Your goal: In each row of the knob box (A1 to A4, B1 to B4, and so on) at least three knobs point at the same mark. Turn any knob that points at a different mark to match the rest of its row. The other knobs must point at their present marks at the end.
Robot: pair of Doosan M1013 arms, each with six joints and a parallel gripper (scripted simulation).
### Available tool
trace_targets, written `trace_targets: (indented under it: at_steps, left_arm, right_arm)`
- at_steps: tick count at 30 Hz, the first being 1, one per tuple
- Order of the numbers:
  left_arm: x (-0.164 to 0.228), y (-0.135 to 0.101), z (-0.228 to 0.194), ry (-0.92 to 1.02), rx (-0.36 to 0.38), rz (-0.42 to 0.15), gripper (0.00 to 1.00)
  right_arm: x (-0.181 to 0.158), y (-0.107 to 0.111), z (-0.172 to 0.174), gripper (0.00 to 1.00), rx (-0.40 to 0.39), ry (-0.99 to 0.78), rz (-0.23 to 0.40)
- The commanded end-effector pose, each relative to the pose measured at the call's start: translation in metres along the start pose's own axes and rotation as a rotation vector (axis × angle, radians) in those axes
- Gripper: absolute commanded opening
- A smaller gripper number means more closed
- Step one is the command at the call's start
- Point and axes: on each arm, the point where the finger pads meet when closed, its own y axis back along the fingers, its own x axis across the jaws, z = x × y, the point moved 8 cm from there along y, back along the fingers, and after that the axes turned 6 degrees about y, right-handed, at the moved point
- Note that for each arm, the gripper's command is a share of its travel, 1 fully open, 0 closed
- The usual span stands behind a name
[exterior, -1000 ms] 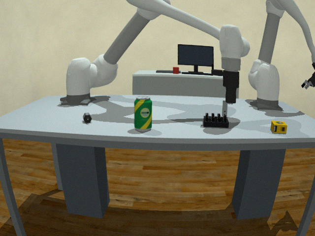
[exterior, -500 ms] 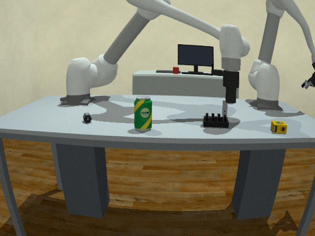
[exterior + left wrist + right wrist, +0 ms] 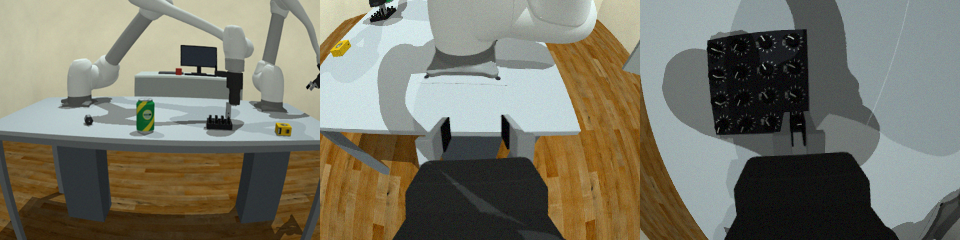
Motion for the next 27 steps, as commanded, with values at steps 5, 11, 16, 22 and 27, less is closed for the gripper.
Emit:
trace_targets:
  at_steps: [5, 11, 16, 22, 27]
  left_arm:
    - [0.0001, 0.0004, -0.0001, 0.000, -0.001, 0.000, 1.00]
    - [0.0001, 0.0004, -0.0001, 0.000, -0.001, 0.000, 1.00]
    - [0.0001, 0.0004, -0.0001, 0.000, -0.001, 0.000, 1.00]
    - [0.0001, 0.0004, -0.0001, 0.000, -0.001, 0.000, 1.00]
    - [0.0001, 0.0004, -0.0001, 0.000, -0.001, 0.000, 1.00]
  right_arm:
    - [-0.0001, 0.0014, 0.0003, 0.30, -0.002, 0.049, -0.001]
    - [-0.0001, 0.0014, 0.0003, 0.30, -0.002, 0.129, -0.001]
    - [-0.0001, 0.0014, 0.0003, 0.30, -0.002, 0.197, -0.001]
    - [-0.0001, 0.0014, 0.0003, 0.30, -0.002, 0.297, -0.001]
    - [-0.0001, 0.0014, 0.0003, 0.30, -0.002, 0.410, -0.001]
